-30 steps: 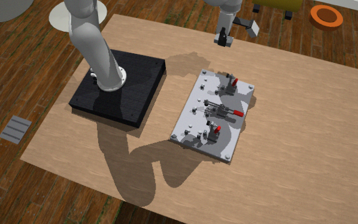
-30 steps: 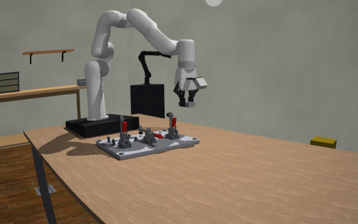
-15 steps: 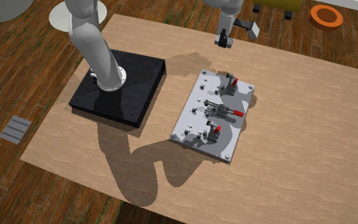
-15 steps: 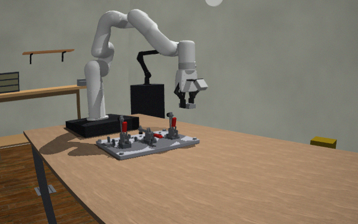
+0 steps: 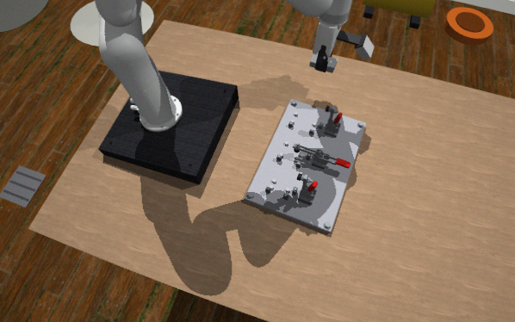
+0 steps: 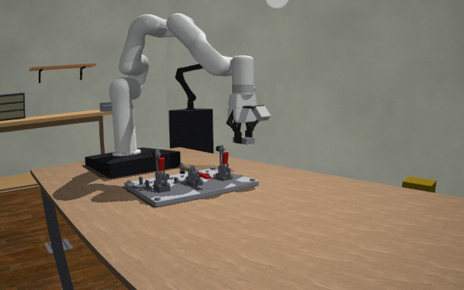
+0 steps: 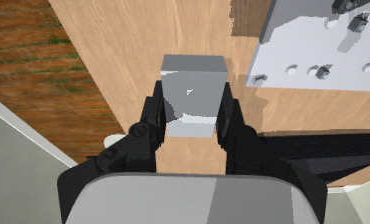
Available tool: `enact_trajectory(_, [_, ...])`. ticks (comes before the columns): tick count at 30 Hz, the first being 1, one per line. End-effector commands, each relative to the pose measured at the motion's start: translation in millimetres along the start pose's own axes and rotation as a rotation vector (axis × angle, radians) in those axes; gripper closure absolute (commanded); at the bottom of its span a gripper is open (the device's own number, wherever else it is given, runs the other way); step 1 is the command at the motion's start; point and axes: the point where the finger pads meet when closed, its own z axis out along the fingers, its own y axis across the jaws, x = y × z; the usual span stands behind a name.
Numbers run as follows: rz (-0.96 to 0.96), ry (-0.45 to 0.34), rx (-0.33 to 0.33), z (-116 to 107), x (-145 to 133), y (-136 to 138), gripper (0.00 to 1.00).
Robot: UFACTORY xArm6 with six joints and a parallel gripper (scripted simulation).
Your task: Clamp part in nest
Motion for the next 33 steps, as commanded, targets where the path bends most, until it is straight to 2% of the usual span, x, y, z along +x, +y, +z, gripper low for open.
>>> enact_trajectory(1, [0.000,0.004,0.003,1.3,2.6,-0.9,1.00])
enact_trajectory(33, [0.000,0.004,0.003,8.7,5.9,-0.9,1.00])
